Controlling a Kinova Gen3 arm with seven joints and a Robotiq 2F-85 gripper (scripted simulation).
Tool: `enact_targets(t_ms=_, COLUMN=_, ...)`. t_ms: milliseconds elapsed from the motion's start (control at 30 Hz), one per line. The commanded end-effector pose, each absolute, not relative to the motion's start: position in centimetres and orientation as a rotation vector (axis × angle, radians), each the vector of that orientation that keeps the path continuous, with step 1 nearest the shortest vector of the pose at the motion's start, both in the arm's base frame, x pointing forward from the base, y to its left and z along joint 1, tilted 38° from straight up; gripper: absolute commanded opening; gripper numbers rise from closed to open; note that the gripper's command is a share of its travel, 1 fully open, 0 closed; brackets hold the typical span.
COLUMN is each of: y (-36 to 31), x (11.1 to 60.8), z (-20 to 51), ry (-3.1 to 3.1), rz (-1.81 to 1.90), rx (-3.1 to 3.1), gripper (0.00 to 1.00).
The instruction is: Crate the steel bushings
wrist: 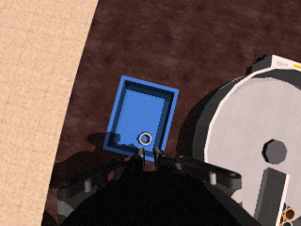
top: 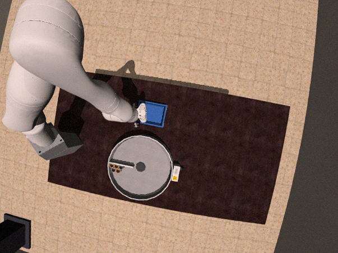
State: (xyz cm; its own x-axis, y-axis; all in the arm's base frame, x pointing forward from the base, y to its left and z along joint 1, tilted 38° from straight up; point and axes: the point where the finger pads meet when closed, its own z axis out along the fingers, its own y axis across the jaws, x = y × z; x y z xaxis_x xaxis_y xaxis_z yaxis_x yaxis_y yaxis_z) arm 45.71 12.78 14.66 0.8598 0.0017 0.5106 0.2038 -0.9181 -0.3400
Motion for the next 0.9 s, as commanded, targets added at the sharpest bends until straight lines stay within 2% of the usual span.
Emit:
enact_targets(t_ms=0, y=12.7, x=45.7, z=14.7, ry=-0.152, rz=-0.728, rx=-2.647, gripper=0.16)
enact_targets(t_ms=200, y=8.6, x=44.8, z=11.7, ry=-0.251, rz=-0.753, rx=-2.655, gripper=0.14)
enact_targets(t_ms=600, y=8.6, x=44.8, z=11.7, ry=-0.251, rz=-0.753, rx=-2.655, gripper=0.14)
enact_targets(t_ms=767, y=4.3, x=44.1, z=9.0, ry=-0.349, rz=-0.784, rx=-2.664, gripper=0.14)
enact_targets(t_ms=867, y=4.3, x=44.1, z=9.0, ry=-0.349, rz=-0.784, rx=-2.664, gripper=0.14)
